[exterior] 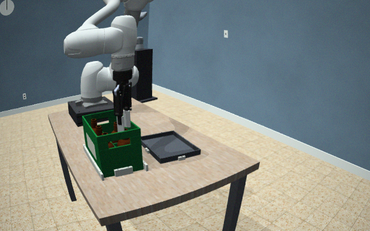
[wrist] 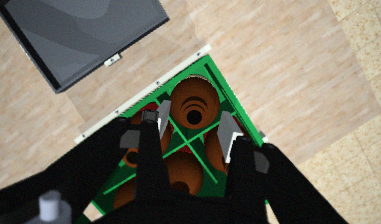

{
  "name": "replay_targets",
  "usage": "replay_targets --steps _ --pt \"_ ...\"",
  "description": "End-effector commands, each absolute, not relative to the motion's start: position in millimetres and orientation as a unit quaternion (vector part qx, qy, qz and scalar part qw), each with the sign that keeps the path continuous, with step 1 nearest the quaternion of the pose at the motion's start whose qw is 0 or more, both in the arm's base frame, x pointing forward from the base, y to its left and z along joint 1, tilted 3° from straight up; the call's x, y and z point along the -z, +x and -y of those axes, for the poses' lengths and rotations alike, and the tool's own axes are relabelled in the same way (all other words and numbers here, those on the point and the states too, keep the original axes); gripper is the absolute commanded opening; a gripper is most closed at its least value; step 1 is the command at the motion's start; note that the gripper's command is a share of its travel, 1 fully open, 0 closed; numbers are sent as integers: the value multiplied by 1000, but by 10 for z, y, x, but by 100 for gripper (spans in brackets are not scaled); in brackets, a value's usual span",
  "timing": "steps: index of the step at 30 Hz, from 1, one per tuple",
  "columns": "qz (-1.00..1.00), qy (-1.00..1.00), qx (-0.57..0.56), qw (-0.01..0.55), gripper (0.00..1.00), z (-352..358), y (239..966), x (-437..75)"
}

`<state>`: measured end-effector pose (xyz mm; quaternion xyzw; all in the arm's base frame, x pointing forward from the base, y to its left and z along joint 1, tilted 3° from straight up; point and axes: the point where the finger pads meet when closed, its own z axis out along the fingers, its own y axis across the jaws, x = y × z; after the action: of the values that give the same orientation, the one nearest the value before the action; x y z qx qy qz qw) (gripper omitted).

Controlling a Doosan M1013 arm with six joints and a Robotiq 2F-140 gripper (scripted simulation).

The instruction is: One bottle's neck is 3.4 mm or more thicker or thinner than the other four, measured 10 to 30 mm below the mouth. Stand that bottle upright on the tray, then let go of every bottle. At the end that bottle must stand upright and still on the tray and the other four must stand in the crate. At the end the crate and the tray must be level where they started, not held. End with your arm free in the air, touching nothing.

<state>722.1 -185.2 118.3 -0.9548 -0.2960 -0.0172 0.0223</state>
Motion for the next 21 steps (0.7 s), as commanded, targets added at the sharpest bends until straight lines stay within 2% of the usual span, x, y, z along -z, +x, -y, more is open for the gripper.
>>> replay_targets --steps 1,21 --pt "295 -955 16 23 38 1830 7206 -1111" --pt "295 -955 16 23 38 1823 7208 -979"
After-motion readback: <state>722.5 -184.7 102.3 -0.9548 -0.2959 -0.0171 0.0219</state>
